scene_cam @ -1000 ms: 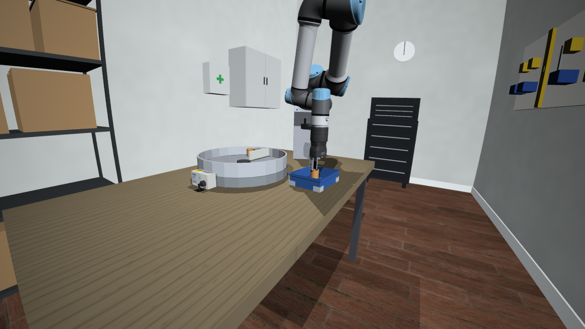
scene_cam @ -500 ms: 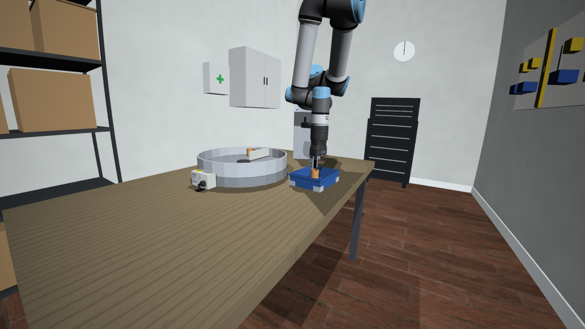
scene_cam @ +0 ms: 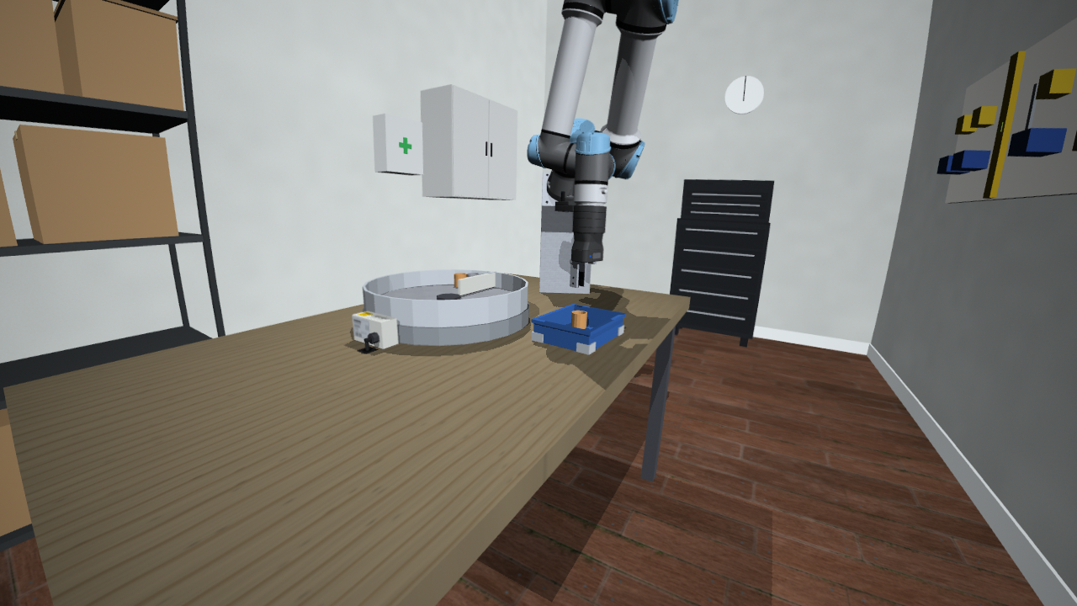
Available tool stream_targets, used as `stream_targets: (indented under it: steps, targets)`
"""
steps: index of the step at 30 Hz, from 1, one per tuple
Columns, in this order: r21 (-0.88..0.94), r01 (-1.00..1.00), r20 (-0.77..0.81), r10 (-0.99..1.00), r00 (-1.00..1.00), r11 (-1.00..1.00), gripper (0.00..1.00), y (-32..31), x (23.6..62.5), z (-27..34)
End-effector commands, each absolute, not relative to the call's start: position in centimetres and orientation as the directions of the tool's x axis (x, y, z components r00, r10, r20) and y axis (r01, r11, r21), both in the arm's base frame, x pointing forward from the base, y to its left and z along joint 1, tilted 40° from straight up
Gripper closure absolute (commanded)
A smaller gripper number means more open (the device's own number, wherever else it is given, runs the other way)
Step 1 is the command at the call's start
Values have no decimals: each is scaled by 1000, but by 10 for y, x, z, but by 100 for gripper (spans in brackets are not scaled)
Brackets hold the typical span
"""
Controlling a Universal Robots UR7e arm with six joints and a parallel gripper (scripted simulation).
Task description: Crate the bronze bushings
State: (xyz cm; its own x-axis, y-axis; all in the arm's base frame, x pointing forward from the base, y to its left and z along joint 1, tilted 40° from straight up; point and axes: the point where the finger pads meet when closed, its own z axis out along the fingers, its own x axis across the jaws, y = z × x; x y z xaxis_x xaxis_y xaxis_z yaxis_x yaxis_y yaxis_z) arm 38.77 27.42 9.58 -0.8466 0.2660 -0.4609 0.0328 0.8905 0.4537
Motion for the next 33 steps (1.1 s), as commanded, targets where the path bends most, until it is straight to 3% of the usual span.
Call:
stream_targets:
  steps: [1,5,33]
  targets:
    - [454,32,-462,266,-846,890,53,270,382,105]
    - [454,32,-462,266,-846,890,53,253,357,141]
    - [454,32,-464,267,-845,890,53,253,357,141]
